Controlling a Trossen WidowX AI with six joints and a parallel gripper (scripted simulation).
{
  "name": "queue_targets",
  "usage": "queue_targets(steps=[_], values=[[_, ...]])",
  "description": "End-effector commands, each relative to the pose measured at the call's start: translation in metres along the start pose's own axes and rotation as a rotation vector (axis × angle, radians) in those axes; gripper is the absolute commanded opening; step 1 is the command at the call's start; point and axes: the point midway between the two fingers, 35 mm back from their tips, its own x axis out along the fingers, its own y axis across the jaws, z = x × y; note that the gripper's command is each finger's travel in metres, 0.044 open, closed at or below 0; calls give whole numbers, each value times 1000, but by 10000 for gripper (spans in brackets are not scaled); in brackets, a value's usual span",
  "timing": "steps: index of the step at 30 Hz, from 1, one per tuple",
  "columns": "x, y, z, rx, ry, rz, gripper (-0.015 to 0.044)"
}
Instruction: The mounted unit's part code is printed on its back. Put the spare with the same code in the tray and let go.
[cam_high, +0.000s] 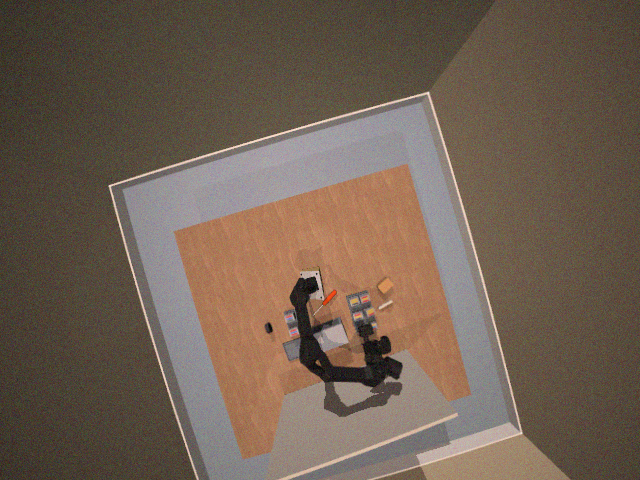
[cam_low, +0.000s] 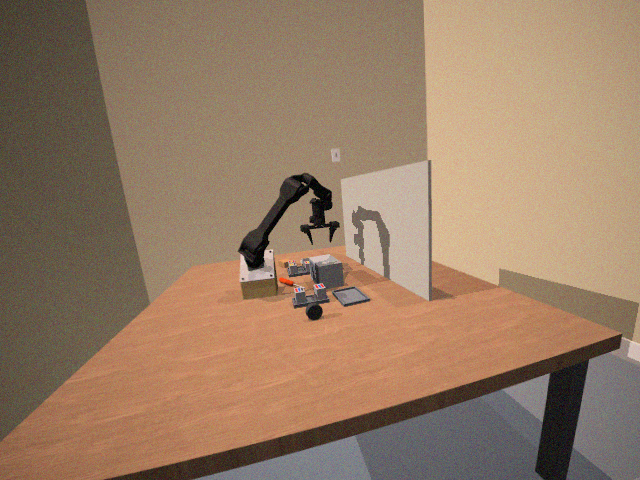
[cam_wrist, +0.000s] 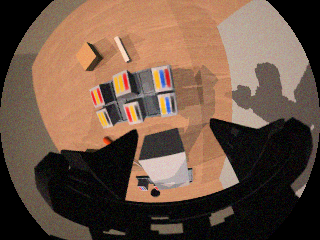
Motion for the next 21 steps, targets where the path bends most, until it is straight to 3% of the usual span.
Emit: queue_targets(steps=[1,5,21], values=[[9,-1,3,-18,-4,5,387],[39,1,3,-17,-3,4,300],[49,1,3,-17,-3,4,300]])
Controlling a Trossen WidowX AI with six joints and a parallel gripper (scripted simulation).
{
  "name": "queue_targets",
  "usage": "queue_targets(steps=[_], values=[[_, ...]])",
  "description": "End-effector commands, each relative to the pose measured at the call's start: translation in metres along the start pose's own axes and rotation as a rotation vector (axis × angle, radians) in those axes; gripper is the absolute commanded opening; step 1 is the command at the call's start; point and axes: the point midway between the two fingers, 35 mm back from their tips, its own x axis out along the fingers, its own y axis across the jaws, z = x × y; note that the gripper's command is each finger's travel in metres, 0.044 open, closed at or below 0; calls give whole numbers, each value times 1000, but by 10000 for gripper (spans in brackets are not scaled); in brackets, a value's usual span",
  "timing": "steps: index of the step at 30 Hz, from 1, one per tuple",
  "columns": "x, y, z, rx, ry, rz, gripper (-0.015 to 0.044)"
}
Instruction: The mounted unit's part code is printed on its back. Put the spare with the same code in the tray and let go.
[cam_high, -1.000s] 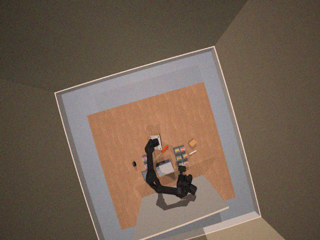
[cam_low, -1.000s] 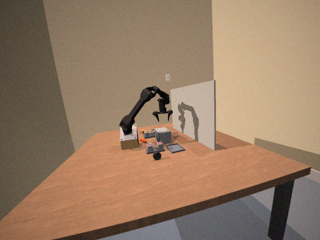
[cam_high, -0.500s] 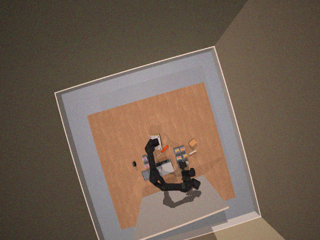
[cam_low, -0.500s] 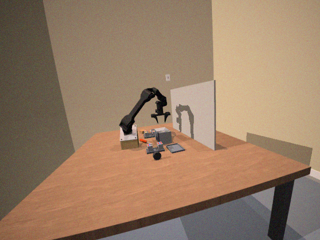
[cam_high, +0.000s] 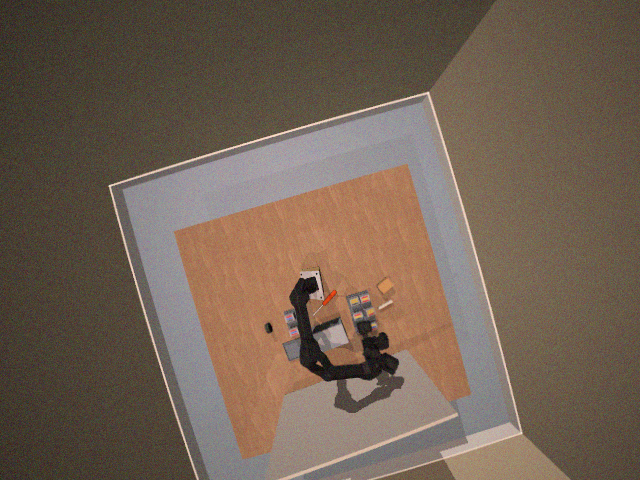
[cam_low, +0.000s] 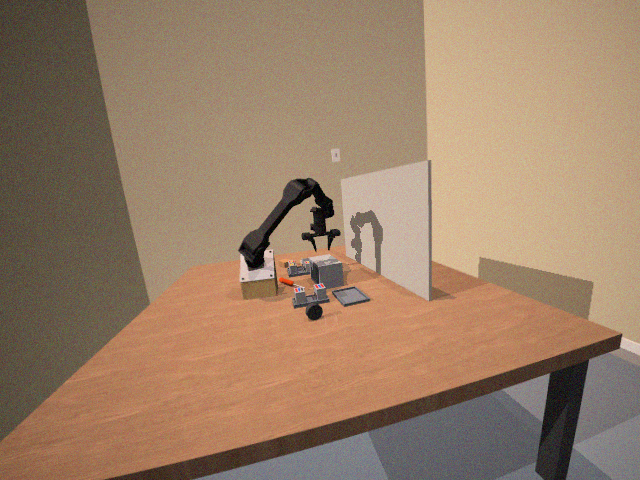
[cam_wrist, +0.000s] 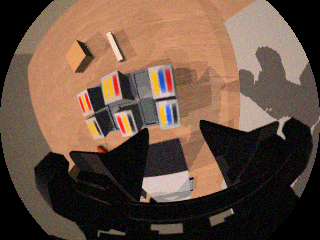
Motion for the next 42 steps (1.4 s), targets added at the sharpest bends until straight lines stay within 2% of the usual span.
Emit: queue_targets(steps=[1,42], values=[[9,2,0,-10,10,6,300],[77,3,-2,-10,14,6,300]])
